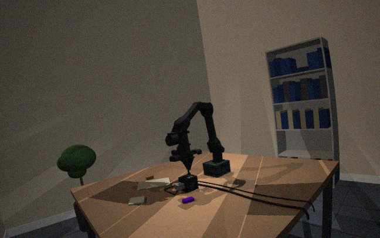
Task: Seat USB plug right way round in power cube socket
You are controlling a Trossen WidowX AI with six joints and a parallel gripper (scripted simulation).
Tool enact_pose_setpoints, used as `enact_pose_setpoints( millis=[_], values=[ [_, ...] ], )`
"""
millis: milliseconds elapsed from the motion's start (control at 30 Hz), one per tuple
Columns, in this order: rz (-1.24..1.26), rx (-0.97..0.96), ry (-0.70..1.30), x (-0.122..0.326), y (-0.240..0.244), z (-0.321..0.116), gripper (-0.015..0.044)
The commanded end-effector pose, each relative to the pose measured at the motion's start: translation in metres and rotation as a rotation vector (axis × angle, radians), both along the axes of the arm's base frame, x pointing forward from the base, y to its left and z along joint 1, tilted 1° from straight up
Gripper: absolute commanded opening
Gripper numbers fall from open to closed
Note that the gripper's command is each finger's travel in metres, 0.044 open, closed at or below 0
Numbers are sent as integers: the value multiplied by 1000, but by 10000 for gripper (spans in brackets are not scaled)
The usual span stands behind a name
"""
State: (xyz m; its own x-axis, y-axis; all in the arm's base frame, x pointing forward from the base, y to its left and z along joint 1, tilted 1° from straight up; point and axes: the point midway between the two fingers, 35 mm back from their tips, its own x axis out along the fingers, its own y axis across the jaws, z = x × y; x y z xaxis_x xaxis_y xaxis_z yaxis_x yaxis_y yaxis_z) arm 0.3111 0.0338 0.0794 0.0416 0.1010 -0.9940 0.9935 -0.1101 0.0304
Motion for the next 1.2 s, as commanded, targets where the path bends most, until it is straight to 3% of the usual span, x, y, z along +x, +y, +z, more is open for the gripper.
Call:
enact_pose_setpoints(
  millis=[0,1167],
  values=[
    [3,5,-1,0,1,-1,0],
    [3,5,-1,0,1,-5,0]
  ],
)
